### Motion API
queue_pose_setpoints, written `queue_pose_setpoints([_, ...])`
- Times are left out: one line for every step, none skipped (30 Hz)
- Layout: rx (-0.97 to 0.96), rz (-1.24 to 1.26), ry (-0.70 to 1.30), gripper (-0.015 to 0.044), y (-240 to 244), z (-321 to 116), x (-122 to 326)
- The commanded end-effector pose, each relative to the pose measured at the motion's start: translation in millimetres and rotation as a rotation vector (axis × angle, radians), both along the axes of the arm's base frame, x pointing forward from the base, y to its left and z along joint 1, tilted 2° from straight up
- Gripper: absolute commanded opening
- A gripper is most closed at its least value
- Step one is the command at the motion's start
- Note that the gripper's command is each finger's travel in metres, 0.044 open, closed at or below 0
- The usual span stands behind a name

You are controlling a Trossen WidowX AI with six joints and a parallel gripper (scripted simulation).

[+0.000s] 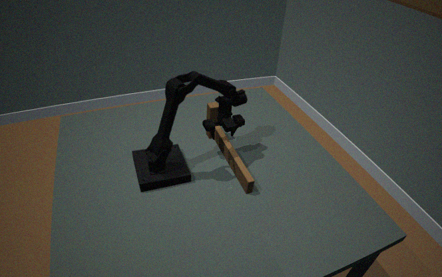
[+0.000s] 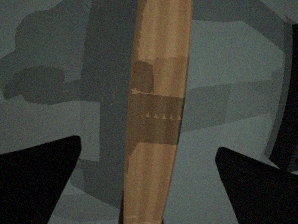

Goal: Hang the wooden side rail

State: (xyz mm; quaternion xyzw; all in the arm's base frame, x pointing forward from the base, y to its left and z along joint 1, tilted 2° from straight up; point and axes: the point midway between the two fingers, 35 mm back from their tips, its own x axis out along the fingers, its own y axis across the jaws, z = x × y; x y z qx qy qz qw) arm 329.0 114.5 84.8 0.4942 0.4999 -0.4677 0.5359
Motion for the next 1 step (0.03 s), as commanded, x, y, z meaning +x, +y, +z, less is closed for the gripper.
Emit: queue_pose_setpoints([0.0, -0.002, 0.0, 0.044, 0.0, 0.1, 0.1])
